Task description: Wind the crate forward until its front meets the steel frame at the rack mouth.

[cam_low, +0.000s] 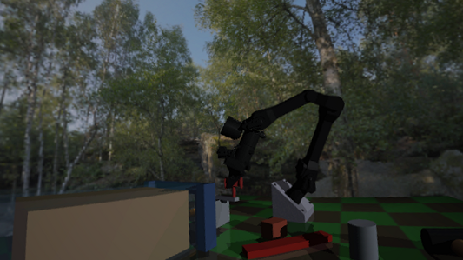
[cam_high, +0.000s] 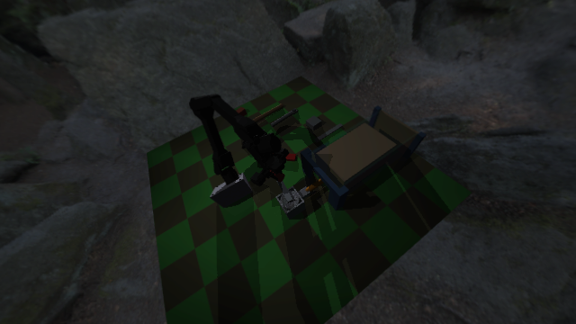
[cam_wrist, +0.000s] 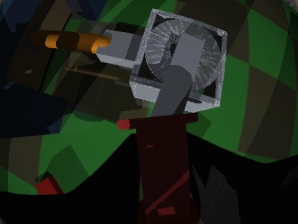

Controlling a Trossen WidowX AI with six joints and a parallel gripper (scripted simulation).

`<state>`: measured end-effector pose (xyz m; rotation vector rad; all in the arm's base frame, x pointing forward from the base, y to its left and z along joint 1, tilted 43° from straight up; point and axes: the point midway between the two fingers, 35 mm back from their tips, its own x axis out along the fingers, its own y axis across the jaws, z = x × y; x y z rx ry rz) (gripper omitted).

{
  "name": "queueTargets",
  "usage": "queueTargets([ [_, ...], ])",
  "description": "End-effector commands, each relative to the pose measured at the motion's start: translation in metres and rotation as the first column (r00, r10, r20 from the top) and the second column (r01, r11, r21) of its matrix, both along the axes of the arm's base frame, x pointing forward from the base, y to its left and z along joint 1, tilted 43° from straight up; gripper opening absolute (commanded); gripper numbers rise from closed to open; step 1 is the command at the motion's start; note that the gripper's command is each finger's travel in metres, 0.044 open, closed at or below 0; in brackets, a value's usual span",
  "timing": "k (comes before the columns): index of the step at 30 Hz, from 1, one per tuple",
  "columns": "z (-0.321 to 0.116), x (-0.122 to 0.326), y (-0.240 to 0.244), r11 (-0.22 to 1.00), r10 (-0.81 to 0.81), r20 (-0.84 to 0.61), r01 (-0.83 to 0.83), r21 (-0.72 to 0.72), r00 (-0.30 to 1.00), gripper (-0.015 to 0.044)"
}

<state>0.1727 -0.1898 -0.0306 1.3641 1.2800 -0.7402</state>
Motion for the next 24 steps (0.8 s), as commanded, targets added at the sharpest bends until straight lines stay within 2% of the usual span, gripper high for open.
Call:
queueTargets([
  [1, -0.002, -0.016, 0.003, 1.000, -0.004, -0.033, 0.004, 0.005, 0.999, 0.0000],
  [24, -0.009, -0.048, 0.000, 1.000, -0.004, -0.035, 0.004, 0.004, 0.999, 0.0000],
])
